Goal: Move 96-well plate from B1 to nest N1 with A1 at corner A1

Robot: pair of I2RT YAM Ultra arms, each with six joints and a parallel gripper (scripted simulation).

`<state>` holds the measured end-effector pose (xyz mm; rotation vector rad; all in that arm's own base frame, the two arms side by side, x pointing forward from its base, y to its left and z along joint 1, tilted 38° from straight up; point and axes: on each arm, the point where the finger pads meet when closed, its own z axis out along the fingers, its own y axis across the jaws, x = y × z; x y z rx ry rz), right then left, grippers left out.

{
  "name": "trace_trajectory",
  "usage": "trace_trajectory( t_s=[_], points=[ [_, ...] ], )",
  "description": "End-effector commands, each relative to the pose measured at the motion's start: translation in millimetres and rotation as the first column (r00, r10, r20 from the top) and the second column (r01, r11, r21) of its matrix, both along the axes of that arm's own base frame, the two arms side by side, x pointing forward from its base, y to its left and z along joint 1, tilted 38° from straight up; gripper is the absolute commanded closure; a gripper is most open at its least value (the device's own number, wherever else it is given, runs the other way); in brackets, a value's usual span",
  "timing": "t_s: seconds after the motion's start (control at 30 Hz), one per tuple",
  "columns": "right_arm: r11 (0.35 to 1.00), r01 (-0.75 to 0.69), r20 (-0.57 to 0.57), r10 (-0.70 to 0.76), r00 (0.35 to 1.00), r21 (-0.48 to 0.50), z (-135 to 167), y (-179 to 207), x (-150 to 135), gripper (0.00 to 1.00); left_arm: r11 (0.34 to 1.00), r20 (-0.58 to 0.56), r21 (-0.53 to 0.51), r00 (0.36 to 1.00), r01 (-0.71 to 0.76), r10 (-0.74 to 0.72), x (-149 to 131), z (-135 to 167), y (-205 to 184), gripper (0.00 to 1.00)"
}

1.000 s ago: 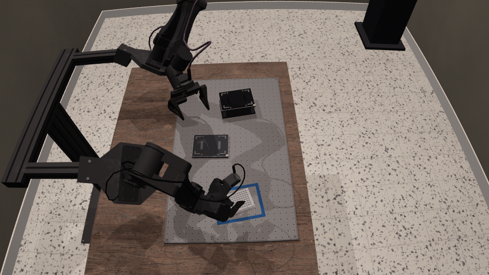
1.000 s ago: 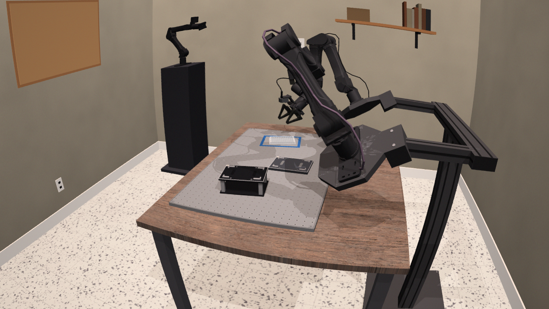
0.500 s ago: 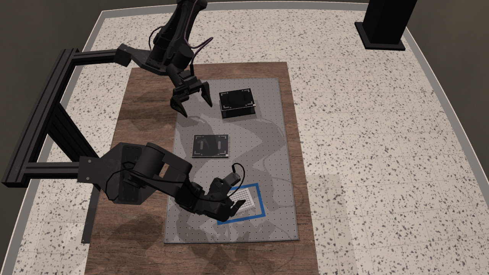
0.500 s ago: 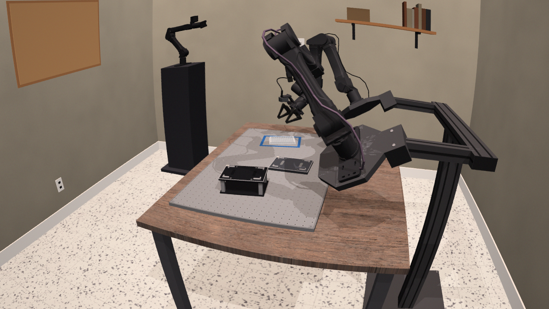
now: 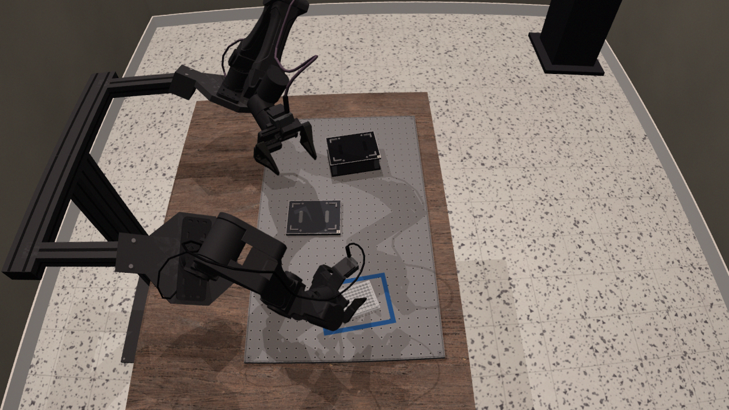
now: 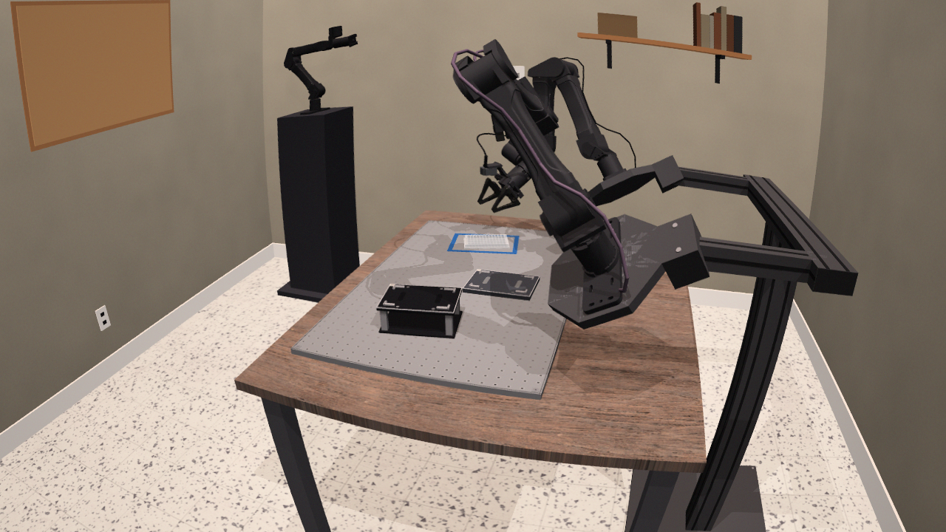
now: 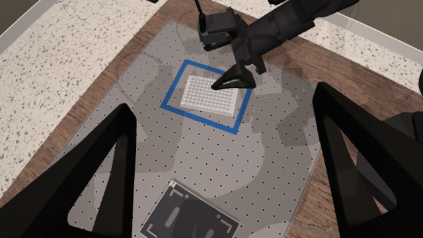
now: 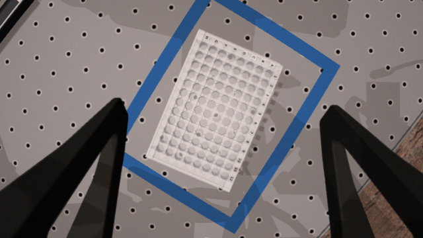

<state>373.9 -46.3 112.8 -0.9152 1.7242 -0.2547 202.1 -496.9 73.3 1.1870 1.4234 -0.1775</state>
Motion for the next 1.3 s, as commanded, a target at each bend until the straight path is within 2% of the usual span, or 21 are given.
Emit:
trace_trajectory(
  t_s=[0.0, 0.77, 0.9, 1.03, 1.1, 1.27],
  points=[
    [1.0, -0.026, 0.028, 0.025, 0.999, 0.002, 8.8, 2.0, 5.1, 0.0, 0.998, 0.011, -0.056, 1.0, 0.014, -0.013, -4.6, 22.7, -11.1, 0.0],
    [1.0, -0.021, 0.031, 0.02, 0.999, 0.008, 10.1, 1.5, 5.7, 0.0, 0.998, 0.011, -0.056, 1.0, 0.014, -0.013, -4.6, 22.7, -11.1, 0.0],
    [0.996, 0.089, -0.057, -0.088, 0.994, 0.015, -0.9, -6.7, 3.6, 0.0, 0.998, 0.011, -0.056, 1.0, 0.014, -0.013, -4.6, 22.7, -11.1, 0.0],
    [0.969, 0.248, -0.185, -0.243, 0.952, 0.006, -10.4, -5.4, 6.5, 0.0, 0.998, 0.011, -0.056, 1.0, 0.014, -0.013, -4.6, 22.7, -11.1, 0.0],
    [0.969, 0.248, -0.185, -0.243, 0.952, 0.006, -10.4, -5.4, 6.5, 0.0, 0.998, 0.011, -0.056, 1.0, 0.014, -0.013, -4.6, 22.7, -11.1, 0.0],
    [0.907, 0.415, -0.34, -0.413, 0.845, -0.069, -25.8, 2.1, 12.3, 0.0, 0.998, 0.011, -0.056, 1.0, 0.014, -0.013, -4.6, 22.7, -11.1, 0.0]
  ],
)
